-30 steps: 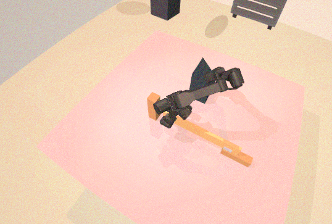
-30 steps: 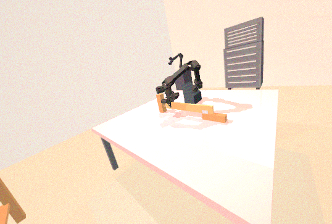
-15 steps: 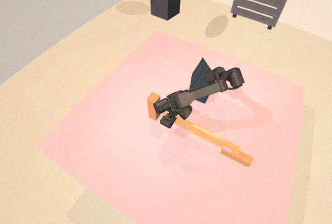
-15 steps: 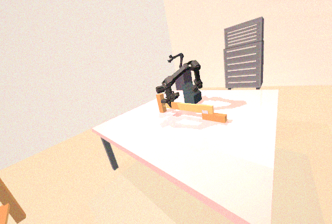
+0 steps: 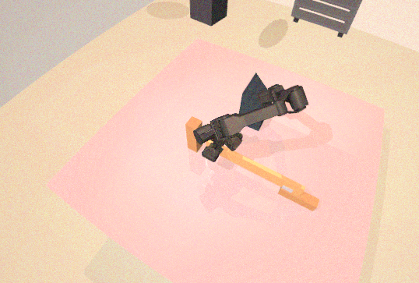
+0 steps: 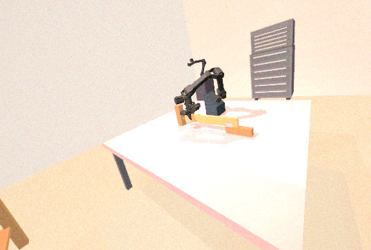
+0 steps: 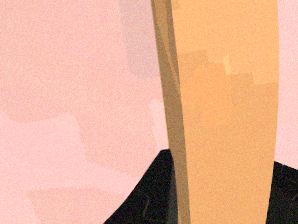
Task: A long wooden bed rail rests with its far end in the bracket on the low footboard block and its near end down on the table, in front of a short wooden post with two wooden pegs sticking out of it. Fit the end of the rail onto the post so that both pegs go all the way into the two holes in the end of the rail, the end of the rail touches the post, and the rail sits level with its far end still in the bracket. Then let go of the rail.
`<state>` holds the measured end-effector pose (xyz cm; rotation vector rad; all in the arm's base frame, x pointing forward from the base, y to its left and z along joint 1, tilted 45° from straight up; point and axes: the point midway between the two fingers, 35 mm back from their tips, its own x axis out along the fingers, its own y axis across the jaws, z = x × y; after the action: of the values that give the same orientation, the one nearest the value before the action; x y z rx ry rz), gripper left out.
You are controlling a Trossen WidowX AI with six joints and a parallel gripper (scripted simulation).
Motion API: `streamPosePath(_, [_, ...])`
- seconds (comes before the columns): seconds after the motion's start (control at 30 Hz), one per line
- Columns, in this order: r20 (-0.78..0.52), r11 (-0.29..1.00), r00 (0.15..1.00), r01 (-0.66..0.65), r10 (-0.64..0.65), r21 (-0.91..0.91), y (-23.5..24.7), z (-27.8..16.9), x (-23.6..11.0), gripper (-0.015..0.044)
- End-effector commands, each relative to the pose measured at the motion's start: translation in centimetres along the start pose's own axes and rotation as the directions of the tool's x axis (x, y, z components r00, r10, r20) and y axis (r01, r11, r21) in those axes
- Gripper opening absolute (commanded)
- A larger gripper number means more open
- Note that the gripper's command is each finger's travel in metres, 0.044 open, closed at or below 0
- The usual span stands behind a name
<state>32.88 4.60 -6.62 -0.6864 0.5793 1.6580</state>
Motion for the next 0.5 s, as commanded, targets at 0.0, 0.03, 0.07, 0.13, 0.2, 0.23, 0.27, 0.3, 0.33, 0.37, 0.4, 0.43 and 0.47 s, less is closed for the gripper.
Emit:
streamPosePath(0.0, [-0.002,1.000,1.000,0.007,-0.007,0.000,-0.07,-0.05,-0.10,0.0000])
streamPosePath(0.03, [-0.002,1.000,1.000,0.007,-0.007,0.000,-0.07,-0.02,-0.08,0.0000])
streamPosePath(0.07, [-0.002,1.000,1.000,0.007,-0.007,0.000,-0.06,0.01,-0.07,0.0000])
streamPosePath(0.13, [-0.002,1.000,1.000,0.007,-0.007,0.000,-0.06,0.06,-0.04,0.0000])
streamPosePath(0.2, [-0.002,1.000,1.000,0.007,-0.007,0.000,-0.06,0.12,-0.01,0.0000])
streamPosePath(0.23, [-0.002,1.000,1.000,0.007,-0.007,0.000,-0.06,0.16,-0.01,0.0000])
streamPosePath(0.27, [-0.002,1.000,1.000,0.007,-0.007,0.000,-0.06,0.19,0.00,0.0000])
streamPosePath(0.3, [-0.002,1.000,1.000,0.007,-0.007,0.000,-0.07,0.22,0.00,0.0000])
streamPosePath(0.33, [-0.002,1.000,1.000,0.007,-0.007,0.000,-0.07,0.25,0.00,0.0000])
streamPosePath(0.37, [-0.002,1.000,1.000,0.007,-0.007,0.000,-0.08,0.28,-0.01,0.0000])
streamPosePath(0.4, [-0.002,1.000,1.000,0.007,-0.007,0.000,-0.08,0.29,-0.02,0.0000])
streamPosePath(0.43, [-0.002,1.000,1.000,0.007,-0.007,0.000,-0.09,0.30,-0.03,0.0000])
streamPosePath(0.47, [-0.002,1.000,1.000,0.007,-0.007,0.000,-0.10,0.31,-0.04,0.0000])
